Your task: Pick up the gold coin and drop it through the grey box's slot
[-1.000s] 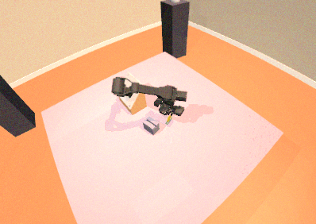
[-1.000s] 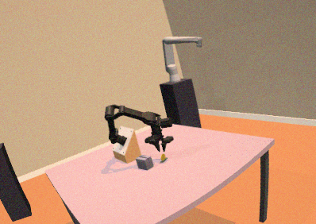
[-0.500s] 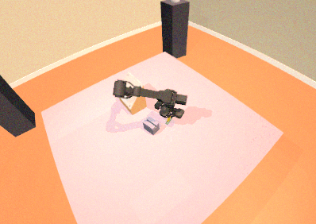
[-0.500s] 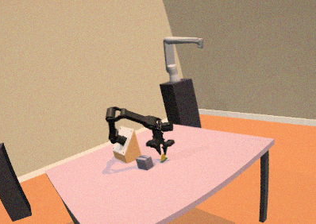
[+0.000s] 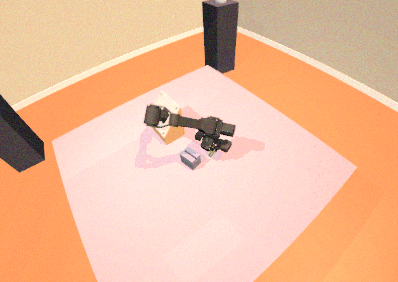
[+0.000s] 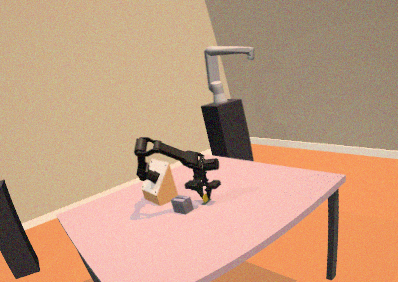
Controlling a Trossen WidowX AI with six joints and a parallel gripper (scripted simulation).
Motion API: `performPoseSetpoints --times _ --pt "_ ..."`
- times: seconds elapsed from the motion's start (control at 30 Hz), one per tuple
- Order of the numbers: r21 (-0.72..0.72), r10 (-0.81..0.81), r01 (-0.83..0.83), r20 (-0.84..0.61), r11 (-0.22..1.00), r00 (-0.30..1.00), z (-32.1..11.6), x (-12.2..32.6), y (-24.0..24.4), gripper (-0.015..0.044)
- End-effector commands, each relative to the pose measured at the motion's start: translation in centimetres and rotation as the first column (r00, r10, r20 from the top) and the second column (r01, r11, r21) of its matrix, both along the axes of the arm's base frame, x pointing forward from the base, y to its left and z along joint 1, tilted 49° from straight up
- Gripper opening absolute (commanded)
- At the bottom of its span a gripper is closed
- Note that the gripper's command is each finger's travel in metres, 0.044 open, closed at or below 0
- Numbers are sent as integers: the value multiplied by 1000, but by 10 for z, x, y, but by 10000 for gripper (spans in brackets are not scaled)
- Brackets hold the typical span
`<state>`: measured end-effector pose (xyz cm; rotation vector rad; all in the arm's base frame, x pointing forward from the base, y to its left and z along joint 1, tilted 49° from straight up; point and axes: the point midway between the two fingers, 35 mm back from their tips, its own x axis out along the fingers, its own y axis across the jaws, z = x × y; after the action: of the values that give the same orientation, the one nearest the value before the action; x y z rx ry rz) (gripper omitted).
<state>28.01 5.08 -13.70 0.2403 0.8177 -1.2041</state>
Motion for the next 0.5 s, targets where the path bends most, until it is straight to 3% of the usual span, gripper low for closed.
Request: performPoseSetpoints --times 0.0,0.03,0.23,0.47 --pt "-7 2 -2 -6 1000 1000 -4 -1 -6 161" --pt "-7 2 -2 -6 1000 1000 -5 -1 -6 161" --pt "-7 2 -2 -6 1000 1000 -5 -1 -6 3" --pt "-7 2 -2 -6 1000 1000 -5 -1 -6 0"
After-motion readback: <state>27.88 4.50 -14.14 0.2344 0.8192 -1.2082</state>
